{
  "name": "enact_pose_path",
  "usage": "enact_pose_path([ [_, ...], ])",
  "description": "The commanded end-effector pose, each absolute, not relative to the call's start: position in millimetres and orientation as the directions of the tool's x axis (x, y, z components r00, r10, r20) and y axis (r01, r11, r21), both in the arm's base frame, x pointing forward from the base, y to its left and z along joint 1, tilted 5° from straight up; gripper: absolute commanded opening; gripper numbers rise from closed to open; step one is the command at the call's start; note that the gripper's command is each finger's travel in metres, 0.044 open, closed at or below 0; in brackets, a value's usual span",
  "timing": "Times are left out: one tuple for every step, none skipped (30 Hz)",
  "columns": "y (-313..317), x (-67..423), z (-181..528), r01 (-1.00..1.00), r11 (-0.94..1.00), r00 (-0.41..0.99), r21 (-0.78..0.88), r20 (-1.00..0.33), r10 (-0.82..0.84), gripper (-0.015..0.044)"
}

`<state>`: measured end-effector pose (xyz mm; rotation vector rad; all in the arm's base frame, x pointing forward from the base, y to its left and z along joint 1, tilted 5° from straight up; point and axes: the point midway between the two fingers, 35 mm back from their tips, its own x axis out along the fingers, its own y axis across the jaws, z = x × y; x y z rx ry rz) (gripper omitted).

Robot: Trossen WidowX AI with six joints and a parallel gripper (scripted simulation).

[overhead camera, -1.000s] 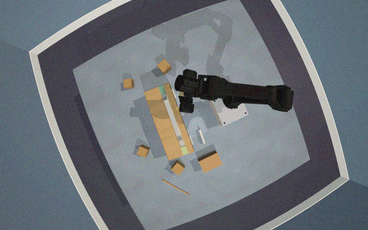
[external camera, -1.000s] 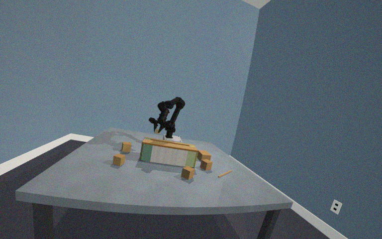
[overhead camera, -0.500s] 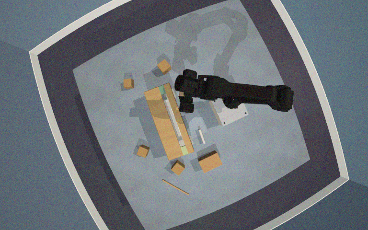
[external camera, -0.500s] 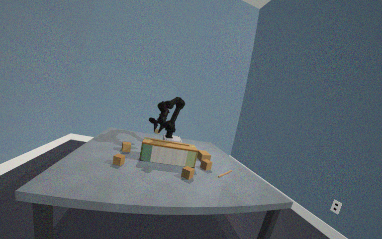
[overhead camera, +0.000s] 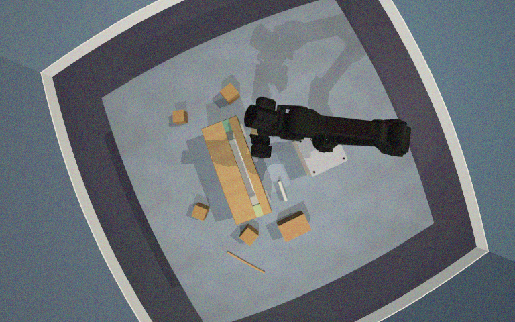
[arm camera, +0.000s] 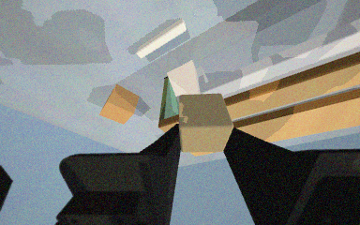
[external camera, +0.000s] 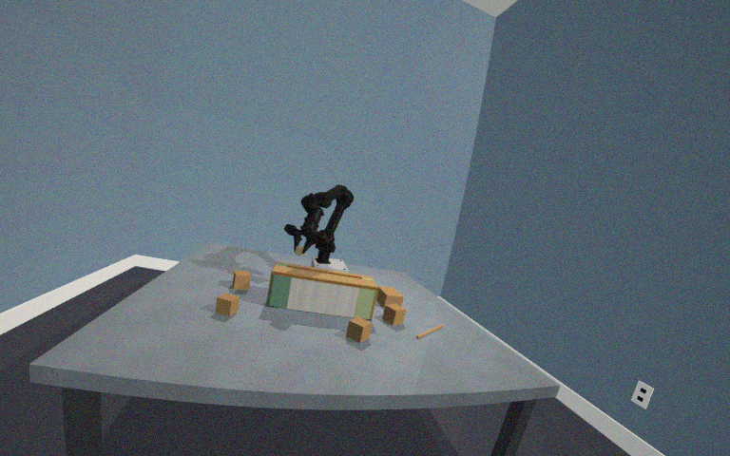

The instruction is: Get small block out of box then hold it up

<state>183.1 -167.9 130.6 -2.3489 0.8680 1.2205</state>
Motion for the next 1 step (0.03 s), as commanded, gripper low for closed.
enact_pose_path([
  [-168.6, 182.7, 131.4, -0.667, -0.745, 0.438, -0.028, -0.823, -0.361, 0.0],
])
